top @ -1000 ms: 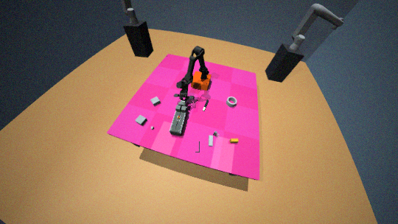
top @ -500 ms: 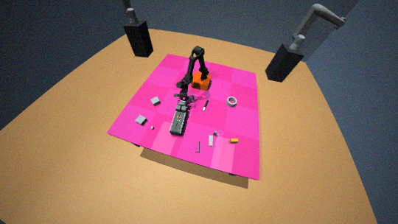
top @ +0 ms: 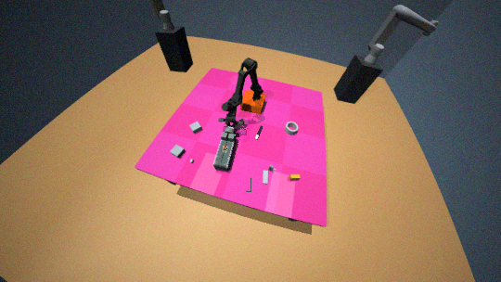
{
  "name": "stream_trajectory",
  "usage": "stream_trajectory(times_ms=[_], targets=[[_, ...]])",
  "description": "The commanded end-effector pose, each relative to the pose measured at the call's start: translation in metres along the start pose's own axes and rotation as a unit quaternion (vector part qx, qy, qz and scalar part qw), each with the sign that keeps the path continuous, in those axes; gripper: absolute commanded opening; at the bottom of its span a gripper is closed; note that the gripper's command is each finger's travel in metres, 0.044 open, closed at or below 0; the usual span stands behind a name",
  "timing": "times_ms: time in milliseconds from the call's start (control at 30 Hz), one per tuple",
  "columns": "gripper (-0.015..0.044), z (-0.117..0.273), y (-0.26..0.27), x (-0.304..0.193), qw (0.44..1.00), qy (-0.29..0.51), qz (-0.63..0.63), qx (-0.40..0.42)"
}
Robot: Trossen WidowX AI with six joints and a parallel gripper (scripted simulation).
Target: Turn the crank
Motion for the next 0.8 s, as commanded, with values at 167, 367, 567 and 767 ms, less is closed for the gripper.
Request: stream_trajectory(times_ms=[167,367,567,767], targets=[[0.0,0.002,-0.0081,-0.0002,1.0,0.001,-0.001,-0.013],[0.0,0.0022,-0.0086,0.0,1.0,0.001,-0.001,-0.013],[0.0,0.0026,-0.0091,0.0003,1.0,0.001,-0.001,-0.013],[0.0,0.0006,-0.0015,0.0006,1.0,0.001,0.0,-0.001]])
Point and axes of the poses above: the point midway between the two fingers, 35 mm back from their tips, its own z axis back along the fingers, its own y axis across the jaws, x = y × z, the point moved 5 cm from there along z, back along the fingers, and after that the axes turned 12 degrees about z, right-handed, at the moved point
